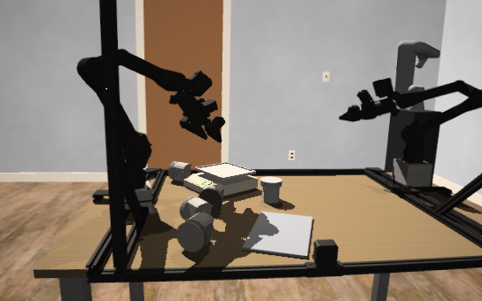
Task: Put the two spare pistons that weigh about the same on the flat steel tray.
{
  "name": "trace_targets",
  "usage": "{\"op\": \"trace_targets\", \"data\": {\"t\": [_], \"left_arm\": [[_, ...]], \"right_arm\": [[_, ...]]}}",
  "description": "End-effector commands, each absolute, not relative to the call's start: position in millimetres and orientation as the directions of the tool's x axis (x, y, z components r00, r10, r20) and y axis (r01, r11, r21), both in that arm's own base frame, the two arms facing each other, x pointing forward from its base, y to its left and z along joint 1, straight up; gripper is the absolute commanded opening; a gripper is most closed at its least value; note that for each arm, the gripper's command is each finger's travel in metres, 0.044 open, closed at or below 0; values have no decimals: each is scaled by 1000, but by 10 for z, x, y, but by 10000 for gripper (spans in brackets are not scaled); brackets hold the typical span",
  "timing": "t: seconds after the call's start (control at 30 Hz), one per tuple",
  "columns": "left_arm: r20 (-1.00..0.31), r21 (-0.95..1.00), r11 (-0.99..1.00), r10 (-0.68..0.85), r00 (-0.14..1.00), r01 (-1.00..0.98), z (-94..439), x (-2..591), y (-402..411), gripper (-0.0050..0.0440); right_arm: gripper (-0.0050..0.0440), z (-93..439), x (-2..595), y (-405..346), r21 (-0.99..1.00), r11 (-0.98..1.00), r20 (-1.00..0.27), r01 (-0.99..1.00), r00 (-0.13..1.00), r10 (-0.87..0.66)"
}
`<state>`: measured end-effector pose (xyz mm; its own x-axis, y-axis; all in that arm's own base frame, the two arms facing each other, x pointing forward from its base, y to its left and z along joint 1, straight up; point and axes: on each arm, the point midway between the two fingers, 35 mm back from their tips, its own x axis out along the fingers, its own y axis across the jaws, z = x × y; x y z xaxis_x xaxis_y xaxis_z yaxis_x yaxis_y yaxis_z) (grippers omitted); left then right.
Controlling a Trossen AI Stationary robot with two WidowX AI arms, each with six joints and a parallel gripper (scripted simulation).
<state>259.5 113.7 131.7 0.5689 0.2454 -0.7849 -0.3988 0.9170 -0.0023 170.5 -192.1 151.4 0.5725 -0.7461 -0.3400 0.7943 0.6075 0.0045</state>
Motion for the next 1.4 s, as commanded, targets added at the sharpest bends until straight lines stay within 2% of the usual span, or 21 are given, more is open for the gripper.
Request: {"op": "trace_targets", "data": {"t": [0.0,0.13,0.4,0.77,1.2,1.37], "left_arm": [[-836,0,915,221,502,-403,1320,2624,1156,378],[-864,0,915,203,461,-403,1306,2634,1160,378],[-951,0,915,125,283,-403,1282,2648,1166,378],[-975,0,915,90,203,-403,1272,2654,1169,378],[-996,0,915,38,86,-403,1272,2654,1169,378],[-998,0,915,26,59,-403,1272,2654,1169,378]], "right_arm": [[440,1501,1567,-2029,0,547,-343,837,514,-786],[440,1501,1488,-2090,0,522,-343,853,490,-801],[440,1501,1145,-2295,0,376,-343,927,353,-870],[440,1501,728,-2462,0,216,-343,976,203,-917],[440,1158,561,-2575,0,213,-642,977,164,-749],[440,1120,558,-2563,0,213,-701,977,152,-697]]}}
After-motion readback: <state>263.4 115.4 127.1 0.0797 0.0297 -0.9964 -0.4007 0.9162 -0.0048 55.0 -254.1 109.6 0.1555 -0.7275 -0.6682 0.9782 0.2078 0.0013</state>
